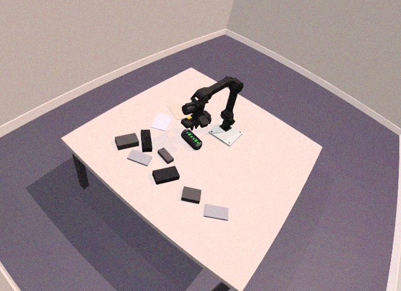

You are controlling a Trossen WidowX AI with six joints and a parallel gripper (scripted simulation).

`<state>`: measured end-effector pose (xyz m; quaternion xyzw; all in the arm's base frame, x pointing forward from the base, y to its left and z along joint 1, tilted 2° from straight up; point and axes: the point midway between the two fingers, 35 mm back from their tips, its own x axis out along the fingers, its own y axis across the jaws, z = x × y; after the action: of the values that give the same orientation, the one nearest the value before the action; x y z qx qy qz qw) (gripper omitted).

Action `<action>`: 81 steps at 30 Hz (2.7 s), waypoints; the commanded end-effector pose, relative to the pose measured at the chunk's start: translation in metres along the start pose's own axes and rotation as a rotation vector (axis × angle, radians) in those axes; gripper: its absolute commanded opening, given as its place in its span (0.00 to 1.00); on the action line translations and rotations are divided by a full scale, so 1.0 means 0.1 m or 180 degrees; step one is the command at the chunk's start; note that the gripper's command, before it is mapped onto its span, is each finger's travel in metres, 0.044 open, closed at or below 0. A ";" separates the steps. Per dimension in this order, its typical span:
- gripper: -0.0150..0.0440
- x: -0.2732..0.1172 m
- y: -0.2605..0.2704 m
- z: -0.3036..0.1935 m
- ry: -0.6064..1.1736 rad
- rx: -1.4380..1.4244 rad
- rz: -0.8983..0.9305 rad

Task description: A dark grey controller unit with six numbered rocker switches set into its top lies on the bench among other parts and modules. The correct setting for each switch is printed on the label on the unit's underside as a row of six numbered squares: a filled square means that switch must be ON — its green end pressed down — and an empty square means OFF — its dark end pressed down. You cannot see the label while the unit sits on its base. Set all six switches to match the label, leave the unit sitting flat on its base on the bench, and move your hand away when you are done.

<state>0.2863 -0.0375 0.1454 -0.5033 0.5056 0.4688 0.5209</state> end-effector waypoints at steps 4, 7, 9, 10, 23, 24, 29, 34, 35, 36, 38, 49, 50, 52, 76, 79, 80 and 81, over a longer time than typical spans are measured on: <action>0.25 -0.02 0.00 0.00 0.0001 0.0003 -0.0016; 0.25 -0.02 0.00 0.00 0.0001 0.0003 -0.0016; 0.25 -0.02 0.00 0.00 0.0001 0.0003 -0.0016; 0.25 -0.02 0.00 0.00 0.0001 0.0003 -0.0016; 0.57 0.00 0.00 0.00 0.0001 0.0001 -0.0003; 0.61 0.00 0.00 0.00 0.0001 0.0001 -0.0003; 0.83 0.00 0.00 0.00 0.0001 0.0001 -0.0003; 1.00 0.00 0.00 0.00 0.0001 0.0001 -0.0003; 1.00 0.00 0.00 0.00 0.0001 0.0001 -0.0003; 0.96 0.01 -0.01 0.00 0.0000 0.0002 -0.0004; 0.87 0.11 -0.12 0.01 -0.0003 0.0005 -0.0011; 0.38 0.51 -0.45 0.06 -0.0023 -0.0047 -0.0031; 0.33 0.51 -0.45 0.06 -0.0023 -0.0047 -0.0031; 0.25 0.51 -0.45 0.06 -0.0023 -0.0047 -0.0031; 0.25 0.51 -0.44 0.05 -0.0002 -0.0061 -0.0022; 0.34 0.44 -0.44 0.04 -0.0002 -0.0061 -0.0022; 0.39 0.36 -0.44 0.04 -0.0002 -0.0061 -0.0022; 0.43 0.26 -0.44 0.04 -0.0002 -0.0061 -0.0023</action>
<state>0.3297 -0.0361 0.1010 -0.5053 0.5032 0.4768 0.5139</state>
